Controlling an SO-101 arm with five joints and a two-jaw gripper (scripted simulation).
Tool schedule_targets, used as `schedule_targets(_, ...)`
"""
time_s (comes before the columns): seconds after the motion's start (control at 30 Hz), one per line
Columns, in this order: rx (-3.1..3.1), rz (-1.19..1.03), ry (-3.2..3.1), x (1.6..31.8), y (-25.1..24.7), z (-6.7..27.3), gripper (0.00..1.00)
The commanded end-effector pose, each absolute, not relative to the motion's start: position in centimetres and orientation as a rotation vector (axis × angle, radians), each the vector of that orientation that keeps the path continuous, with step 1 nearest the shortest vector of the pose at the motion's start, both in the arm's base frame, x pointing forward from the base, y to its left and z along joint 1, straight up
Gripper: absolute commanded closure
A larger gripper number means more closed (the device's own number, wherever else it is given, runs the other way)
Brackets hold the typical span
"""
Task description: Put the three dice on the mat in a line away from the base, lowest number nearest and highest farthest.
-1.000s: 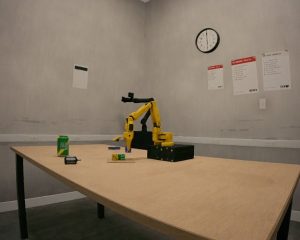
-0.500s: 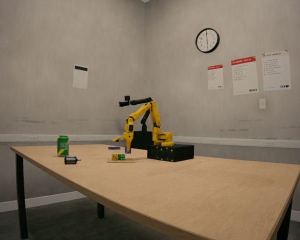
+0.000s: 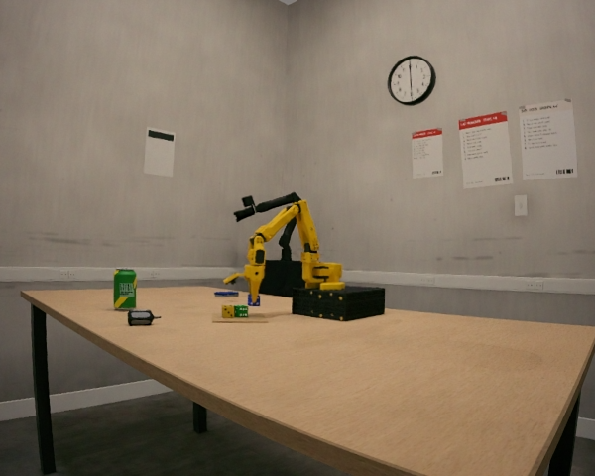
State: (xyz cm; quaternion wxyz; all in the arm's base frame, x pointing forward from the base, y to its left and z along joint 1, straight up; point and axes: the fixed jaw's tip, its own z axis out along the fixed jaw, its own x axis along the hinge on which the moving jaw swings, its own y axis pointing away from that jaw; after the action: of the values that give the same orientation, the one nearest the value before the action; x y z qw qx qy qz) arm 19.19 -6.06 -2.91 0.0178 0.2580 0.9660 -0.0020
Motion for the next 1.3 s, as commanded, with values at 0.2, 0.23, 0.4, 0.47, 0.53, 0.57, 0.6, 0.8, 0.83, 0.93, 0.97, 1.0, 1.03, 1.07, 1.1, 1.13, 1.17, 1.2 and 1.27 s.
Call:
schedule_targets(0.2,0.821,-0.002,3.015,18.8,-6.0,-3.4,1.0)
schedule_targets(0.23,0.821,-0.002,3.015,18.8,-6.0,-3.5,1.0)
schedule_targets(0.4,0.821,-0.002,3.015,18.8,-6.0,-3.8,1.0)
schedule_targets(0.47,0.821,-0.002,3.015,18.8,-6.0,-3.9,1.0)
schedule_targets(0.53,0.821,-0.002,3.015,18.8,-6.0,-4.0,1.0)
schedule_targets(0.57,0.821,-0.002,3.015,18.8,-6.0,-4.0,1.0)
schedule_targets(0.6,0.821,-0.002,3.015,18.8,-6.0,-4.0,1.0)
schedule_targets(0.8,0.821,-0.002,3.015,18.8,-6.0,-4.1,1.0)
schedule_targets(0.83,0.821,-0.002,3.015,18.8,-6.0,-4.1,1.0)
schedule_targets(0.93,0.821,-0.002,3.015,18.8,-6.0,-4.3,1.0)
schedule_targets(0.97,0.821,-0.002,3.015,18.8,-6.0,-4.4,1.0)
schedule_targets(1.0,0.821,-0.002,3.015,18.8,-6.0,-4.5,1.0)
schedule_targets(1.03,0.821,-0.002,3.015,18.8,-6.0,-4.5,1.0)
schedule_targets(1.07,0.821,-0.002,3.015,18.8,-6.0,-4.6,1.0)
schedule_targets(1.1,0.821,-0.002,3.015,18.8,-6.0,-4.6,1.0)
schedule_targets(1.13,0.821,-0.002,3.015,18.8,-6.0,-4.6,1.0)
schedule_targets(1.17,0.821,-0.002,3.015,18.8,-6.0,-4.6,1.0)
schedule_targets(1.2,0.821,-0.002,3.015,18.8,-6.0,-4.6,1.0)
schedule_targets(1.27,0.821,-0.002,3.015,18.8,-6.0,-4.6,1.0)
